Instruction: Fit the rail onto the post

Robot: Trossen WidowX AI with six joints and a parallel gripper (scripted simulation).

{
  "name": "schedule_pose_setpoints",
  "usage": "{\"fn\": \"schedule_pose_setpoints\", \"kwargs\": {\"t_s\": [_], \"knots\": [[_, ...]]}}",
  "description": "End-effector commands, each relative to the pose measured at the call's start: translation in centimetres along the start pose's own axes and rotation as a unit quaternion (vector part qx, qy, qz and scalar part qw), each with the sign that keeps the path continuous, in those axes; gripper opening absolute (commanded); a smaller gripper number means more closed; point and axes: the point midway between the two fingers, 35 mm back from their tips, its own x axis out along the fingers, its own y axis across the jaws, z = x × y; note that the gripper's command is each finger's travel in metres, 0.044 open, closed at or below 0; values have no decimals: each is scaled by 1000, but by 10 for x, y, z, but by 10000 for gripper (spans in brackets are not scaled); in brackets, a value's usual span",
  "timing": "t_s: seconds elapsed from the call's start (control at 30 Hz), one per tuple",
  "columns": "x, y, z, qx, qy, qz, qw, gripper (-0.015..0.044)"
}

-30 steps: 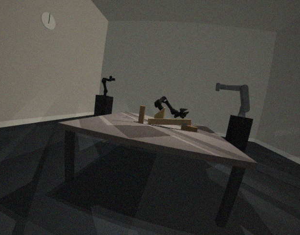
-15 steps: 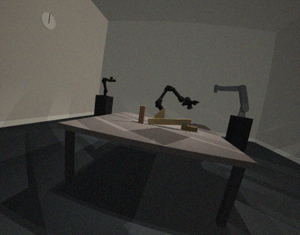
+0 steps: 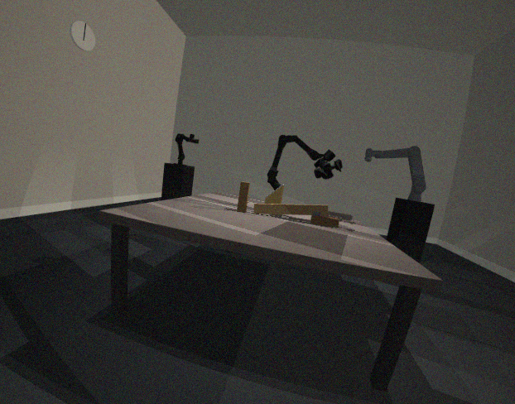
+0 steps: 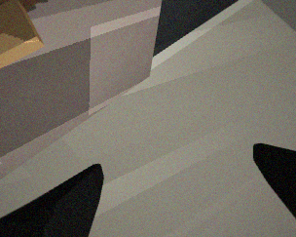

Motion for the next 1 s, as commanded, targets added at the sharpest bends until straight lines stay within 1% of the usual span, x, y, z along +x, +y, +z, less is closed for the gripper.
{"fn": "schedule_pose_setpoints", "kwargs": {"t_s": [0.0,0.17,0.33,0.53,0.7,0.77,0.97], "knots": [[38,54,-30,76,-38,82,993,440],[74,130,-59,175,-80,188,963,440],[92,216,-74,277,-114,295,907,440],[88,319,-74,394,-143,421,804,440],[65,395,-62,482,-156,517,690,440],[56,413,-58,502,-158,540,657,440],[54,416,-57,504,-158,543,652,440]]}}
